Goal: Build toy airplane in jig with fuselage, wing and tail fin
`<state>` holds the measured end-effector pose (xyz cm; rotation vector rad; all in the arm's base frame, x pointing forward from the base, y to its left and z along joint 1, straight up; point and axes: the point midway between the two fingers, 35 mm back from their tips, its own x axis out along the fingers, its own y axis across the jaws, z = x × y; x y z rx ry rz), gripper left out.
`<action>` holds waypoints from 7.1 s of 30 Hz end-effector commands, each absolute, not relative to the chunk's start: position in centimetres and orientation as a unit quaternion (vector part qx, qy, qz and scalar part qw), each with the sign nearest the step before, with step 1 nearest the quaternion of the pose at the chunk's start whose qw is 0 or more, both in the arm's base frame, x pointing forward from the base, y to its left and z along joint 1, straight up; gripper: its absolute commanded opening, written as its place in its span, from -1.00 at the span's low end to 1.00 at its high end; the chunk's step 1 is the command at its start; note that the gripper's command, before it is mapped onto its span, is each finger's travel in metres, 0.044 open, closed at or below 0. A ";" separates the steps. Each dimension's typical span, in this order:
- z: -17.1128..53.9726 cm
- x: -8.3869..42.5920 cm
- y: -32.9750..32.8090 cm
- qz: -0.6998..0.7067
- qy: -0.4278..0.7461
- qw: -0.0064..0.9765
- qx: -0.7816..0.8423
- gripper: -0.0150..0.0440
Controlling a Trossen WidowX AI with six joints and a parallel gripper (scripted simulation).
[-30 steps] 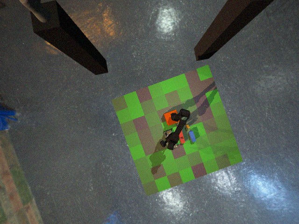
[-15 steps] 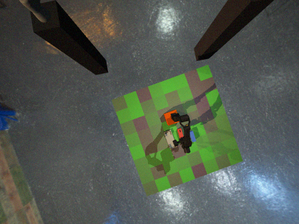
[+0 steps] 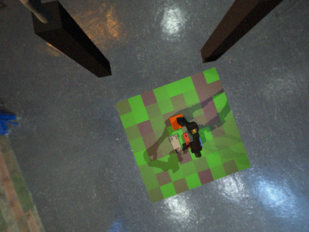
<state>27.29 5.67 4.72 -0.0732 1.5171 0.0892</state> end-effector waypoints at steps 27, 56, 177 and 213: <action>-1.3 26.7 5.7 0.038 0.699 0.713 -0.031 1.00; -4.1 26.6 5.7 0.038 0.699 0.713 -0.031 0.20; 2.3 28.4 -9.3 0.063 0.697 0.712 -0.065 0.17; -0.8 28.5 -9.3 0.063 0.697 0.712 -0.065 0.17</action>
